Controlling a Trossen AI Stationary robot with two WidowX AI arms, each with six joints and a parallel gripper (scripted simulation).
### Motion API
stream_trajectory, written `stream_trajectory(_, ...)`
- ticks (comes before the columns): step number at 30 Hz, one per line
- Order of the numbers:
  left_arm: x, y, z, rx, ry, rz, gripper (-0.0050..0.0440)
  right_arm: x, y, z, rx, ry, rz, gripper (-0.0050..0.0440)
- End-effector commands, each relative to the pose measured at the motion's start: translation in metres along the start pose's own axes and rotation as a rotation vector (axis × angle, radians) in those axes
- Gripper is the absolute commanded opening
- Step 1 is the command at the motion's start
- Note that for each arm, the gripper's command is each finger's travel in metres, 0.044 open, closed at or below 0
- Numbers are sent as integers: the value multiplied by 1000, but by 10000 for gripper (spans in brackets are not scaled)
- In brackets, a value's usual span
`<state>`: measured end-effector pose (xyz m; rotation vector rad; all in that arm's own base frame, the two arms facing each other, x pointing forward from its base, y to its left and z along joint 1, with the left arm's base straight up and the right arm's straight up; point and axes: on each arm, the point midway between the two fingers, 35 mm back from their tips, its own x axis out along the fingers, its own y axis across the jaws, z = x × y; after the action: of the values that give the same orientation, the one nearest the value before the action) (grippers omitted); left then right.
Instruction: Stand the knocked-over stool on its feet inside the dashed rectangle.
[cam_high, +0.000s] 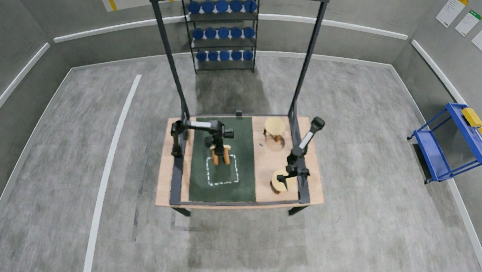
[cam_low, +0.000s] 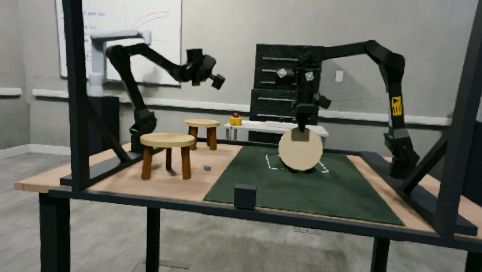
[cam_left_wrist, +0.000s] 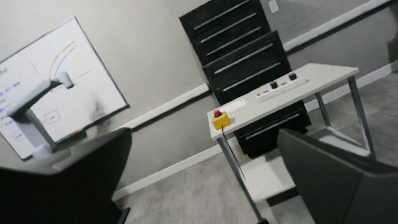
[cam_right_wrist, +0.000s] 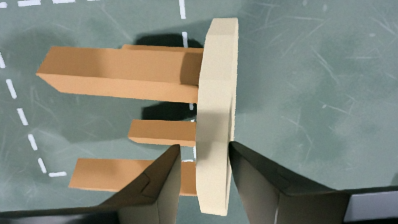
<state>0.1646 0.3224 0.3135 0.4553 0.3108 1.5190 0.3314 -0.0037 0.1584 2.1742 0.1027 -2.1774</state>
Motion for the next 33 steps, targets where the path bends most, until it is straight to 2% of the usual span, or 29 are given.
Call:
stream_trajectory(1,-1,7,11,-29,-27,10,400,-13,15,-6,3,38,17,135)
stream_trajectory(16,-1,7,11,-29,-27,10,400,-13,17,-6,10,39,18,135)
stream_trajectory(18,-1,7,11,-29,-27,10,400,-14,17,-6,8,39,18,149)
stream_trajectory(26,-1,7,11,-29,-27,10,400,-19,35,-5,3,37,19,149)
stream_trajectory(33,-1,7,11,-29,-27,10,400,-19,36,-5,12,38,20,149)
